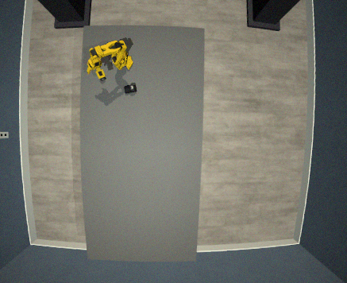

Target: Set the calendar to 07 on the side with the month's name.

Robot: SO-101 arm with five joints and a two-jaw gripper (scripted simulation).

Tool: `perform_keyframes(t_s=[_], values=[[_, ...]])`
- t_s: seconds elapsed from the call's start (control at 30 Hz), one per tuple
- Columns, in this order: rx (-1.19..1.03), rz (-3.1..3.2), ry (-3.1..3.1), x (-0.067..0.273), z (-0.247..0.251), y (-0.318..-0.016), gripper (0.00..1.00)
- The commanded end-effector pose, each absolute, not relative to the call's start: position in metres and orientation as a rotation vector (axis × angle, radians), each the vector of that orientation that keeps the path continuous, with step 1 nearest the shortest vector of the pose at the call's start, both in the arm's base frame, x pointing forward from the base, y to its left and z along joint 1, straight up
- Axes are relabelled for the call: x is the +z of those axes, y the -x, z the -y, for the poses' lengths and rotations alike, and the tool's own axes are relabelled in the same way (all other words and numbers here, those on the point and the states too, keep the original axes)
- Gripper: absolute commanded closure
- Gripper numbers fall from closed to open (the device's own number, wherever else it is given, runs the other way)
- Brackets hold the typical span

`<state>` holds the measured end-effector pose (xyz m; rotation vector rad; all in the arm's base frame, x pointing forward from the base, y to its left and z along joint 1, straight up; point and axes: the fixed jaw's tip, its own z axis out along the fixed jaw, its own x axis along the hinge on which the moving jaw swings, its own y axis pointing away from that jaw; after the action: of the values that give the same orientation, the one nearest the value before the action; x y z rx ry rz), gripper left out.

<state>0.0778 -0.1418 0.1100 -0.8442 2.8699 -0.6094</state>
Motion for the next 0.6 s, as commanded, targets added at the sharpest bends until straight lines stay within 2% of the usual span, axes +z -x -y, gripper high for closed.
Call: perform_keyframes(t_s=[0.0,0.1,0.37,0.57], values=[[-0.491,-2.909,0.858,0.098,0.143,-0.077,0.65],[-0.446,-2.922,0.862,0.094,0.143,-0.077,0.65],[-0.138,-2.992,0.883,0.068,0.136,-0.073,0.65],[-0.073,-3.003,0.886,0.062,0.134,-0.072,0.65]])
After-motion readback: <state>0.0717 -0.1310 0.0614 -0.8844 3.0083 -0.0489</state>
